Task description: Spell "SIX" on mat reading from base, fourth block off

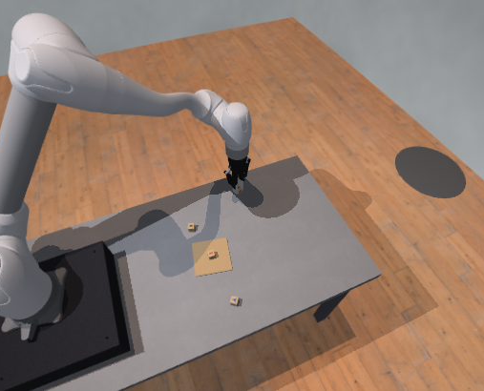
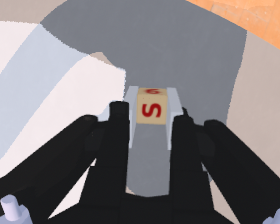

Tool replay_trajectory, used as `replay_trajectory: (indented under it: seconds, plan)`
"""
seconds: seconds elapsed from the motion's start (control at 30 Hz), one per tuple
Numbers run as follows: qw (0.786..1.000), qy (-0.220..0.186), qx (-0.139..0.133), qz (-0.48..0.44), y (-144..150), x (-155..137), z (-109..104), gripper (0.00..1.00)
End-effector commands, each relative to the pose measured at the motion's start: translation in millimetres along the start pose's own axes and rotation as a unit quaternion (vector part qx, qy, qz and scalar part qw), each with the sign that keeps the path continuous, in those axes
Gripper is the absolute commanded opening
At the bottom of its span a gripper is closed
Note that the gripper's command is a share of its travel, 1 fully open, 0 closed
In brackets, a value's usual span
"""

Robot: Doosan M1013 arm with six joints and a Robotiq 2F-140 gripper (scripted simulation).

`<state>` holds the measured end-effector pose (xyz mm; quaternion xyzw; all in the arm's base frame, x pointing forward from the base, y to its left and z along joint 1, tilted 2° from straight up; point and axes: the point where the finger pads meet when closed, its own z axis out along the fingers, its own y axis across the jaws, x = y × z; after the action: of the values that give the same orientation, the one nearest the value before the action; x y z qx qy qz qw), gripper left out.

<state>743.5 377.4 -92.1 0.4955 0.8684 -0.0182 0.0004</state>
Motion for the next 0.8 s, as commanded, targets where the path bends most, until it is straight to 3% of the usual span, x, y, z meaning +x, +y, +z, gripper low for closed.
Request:
replay_trajectory:
  seconds: [0.0, 0.53, 0.77]
  plan:
    - [1.000, 0.001, -0.001, -0.002, 1, 3, 4, 0.13]
    - [1.000, 0.001, -0.001, -0.002, 1, 3, 3, 0.13]
    - [1.000, 0.001, -0.001, -0.002, 0, 3, -28, 0.13]
